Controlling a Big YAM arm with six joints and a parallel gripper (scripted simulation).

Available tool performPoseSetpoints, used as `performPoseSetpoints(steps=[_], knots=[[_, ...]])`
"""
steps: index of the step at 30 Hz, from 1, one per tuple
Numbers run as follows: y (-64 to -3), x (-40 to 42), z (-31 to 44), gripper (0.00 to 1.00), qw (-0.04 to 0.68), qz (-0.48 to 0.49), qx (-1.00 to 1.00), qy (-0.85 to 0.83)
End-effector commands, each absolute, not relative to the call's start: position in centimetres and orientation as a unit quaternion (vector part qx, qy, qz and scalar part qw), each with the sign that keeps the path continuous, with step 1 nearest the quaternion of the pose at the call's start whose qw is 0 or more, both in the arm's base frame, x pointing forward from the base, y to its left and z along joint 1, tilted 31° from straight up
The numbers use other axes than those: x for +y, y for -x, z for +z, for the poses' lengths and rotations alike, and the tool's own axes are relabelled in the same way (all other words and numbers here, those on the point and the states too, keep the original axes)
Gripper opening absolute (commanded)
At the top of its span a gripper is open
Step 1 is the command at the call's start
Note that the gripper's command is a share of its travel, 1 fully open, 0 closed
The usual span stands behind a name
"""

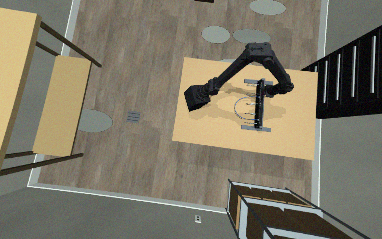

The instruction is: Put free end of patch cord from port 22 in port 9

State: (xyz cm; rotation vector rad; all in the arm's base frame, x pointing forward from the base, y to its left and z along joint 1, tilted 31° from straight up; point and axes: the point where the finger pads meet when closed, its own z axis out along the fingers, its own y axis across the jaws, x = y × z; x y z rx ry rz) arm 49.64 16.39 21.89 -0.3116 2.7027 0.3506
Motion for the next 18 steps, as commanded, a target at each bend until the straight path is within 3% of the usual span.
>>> performPoseSetpoints(steps=[1, 18], knots=[[-51.75, 16.69, 24.62, 0.00, 0.231, 0.130, 0.957, 0.116], [-51.64, 16.49, 24.76, 0.00, 0.230, 0.129, 0.958, 0.115]])
